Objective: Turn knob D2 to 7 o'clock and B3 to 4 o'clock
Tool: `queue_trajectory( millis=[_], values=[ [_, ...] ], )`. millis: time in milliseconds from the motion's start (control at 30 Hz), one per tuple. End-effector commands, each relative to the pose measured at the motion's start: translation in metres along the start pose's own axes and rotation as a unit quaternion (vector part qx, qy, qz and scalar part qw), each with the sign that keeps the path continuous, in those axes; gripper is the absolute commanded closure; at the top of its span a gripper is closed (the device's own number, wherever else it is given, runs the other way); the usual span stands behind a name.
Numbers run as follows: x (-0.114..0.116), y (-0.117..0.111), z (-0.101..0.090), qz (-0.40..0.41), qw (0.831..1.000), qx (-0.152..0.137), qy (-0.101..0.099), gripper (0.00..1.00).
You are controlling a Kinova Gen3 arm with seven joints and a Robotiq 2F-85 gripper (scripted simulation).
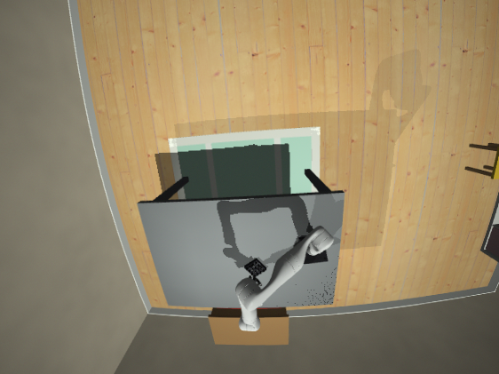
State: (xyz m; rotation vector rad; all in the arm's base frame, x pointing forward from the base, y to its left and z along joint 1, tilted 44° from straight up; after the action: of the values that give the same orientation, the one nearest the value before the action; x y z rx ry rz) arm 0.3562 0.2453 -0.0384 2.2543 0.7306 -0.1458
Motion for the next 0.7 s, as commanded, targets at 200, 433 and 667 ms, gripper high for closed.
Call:
queue_trajectory(
  millis=[200, 433, 667],
  values=[
    [0.000, 0.000, 0.000, 0.000, 1.000, 0.000, 0.001, 0.81],
    [0.000, 0.000, 0.004, 0.000, 1.000, 0.000, 0.001, 0.81],
    [0.001, 0.000, 0.010, 0.000, 1.000, 0.000, 0.001, 0.81]
  ],
)
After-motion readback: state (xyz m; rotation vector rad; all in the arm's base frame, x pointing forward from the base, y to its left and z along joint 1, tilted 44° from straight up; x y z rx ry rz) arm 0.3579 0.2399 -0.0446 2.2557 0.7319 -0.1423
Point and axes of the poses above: the point where the finger pads meet when closed, its own z axis out along the fingers, its own x axis across the jaws, y = z × x, the point moved 6 cm from there along -z, back along the fingers, and after that the axes turned 9 degrees about -z, right-handed, at the moved point
